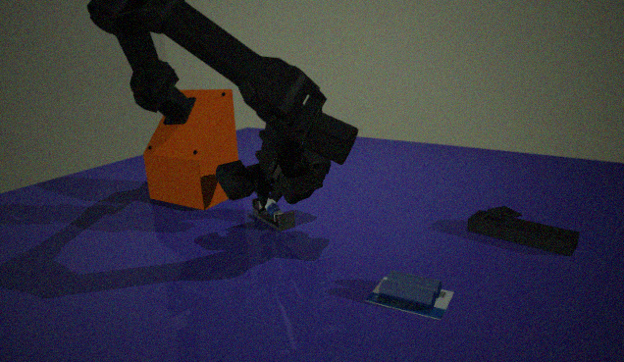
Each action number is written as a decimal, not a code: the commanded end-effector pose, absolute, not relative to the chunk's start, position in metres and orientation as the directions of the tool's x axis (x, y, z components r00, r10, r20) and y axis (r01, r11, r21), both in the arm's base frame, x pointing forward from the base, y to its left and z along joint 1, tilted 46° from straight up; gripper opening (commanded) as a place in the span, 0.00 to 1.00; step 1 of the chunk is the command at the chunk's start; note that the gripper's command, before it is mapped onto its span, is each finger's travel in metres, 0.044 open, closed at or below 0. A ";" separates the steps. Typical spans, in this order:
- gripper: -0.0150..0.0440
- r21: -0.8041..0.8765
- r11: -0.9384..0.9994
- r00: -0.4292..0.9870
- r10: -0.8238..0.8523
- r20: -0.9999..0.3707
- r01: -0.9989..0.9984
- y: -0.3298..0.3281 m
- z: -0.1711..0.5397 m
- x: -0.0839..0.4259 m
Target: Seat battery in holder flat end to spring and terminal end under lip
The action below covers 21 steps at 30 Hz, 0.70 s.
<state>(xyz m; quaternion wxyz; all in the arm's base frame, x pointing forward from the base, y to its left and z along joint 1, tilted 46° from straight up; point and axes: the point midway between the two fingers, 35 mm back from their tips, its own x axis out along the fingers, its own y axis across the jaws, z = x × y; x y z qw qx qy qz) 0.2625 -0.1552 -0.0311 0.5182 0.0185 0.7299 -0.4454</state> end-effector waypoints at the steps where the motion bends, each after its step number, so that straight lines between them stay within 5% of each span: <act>1: 0.36 -0.631 0.603 -0.470 -0.427 -0.772 0.489 -0.156 -0.034 0.264; 21: 0.36 -0.631 0.602 -0.474 -0.424 -0.772 0.490 -0.162 -0.030 0.276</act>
